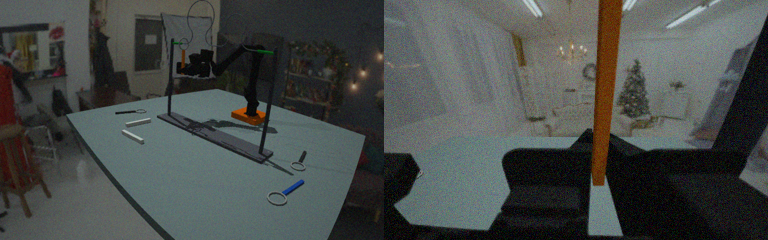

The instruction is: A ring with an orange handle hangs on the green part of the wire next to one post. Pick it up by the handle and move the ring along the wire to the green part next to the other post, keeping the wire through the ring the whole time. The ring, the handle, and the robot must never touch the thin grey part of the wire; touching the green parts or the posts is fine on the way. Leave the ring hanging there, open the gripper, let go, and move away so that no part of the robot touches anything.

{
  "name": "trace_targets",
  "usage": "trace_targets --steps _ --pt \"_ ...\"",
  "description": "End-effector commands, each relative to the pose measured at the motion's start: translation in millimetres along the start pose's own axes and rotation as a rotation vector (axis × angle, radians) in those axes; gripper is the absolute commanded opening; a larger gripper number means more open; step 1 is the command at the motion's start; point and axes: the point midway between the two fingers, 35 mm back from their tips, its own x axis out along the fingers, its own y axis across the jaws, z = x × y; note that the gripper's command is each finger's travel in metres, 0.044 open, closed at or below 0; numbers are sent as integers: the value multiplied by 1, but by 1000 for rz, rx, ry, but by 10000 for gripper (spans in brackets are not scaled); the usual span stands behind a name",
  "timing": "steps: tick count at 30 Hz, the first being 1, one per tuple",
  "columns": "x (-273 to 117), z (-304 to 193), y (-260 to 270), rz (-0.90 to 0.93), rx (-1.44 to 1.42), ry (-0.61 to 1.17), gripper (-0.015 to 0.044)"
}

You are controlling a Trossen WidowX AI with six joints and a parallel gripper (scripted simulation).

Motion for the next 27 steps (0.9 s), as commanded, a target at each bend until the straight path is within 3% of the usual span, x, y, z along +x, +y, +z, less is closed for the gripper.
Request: trace_targets --steps 1,27 --pt "0 2 6 -3 16 -4 -150" --pt "0 15 77 2 403 -2 -150"
